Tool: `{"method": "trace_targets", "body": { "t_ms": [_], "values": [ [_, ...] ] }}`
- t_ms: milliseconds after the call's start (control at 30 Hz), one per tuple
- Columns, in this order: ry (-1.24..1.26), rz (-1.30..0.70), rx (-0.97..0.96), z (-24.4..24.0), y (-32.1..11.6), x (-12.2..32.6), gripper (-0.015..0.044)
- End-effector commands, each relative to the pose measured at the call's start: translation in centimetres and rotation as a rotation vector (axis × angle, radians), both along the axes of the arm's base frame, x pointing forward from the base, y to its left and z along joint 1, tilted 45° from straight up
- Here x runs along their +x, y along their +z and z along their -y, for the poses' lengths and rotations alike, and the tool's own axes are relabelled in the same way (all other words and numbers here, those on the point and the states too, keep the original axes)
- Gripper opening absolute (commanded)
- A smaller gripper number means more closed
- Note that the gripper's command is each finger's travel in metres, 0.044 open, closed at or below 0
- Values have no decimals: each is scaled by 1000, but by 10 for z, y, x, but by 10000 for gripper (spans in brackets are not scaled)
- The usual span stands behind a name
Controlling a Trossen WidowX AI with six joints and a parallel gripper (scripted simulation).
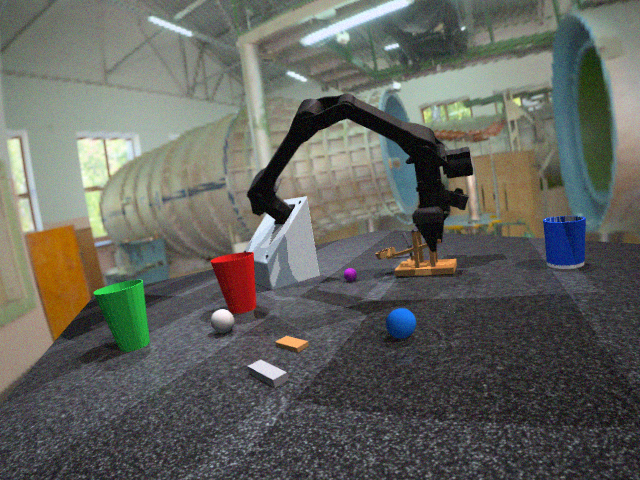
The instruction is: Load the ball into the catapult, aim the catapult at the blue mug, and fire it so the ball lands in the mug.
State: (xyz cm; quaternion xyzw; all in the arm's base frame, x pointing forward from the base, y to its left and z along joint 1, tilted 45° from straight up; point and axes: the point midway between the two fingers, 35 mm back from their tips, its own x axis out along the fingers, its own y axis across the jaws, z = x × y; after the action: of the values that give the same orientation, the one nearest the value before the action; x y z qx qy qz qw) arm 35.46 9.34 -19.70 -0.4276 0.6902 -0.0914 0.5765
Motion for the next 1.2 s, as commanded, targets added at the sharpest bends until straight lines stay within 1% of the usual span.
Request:
{"method": "trace_targets", "body": {
  "t_ms": [0,500,867,1067,1167],
  "values": [
    [6,-4,-6,5,-4,-1,440],
    [6,-4,-8,21,-20,-1,440],
    [-1,0,-2,18,-18,0,151],
    [-1,0,-2,18,-18,0,111],
    [0,-1,0,1,-1,0,32]
  ]
}}
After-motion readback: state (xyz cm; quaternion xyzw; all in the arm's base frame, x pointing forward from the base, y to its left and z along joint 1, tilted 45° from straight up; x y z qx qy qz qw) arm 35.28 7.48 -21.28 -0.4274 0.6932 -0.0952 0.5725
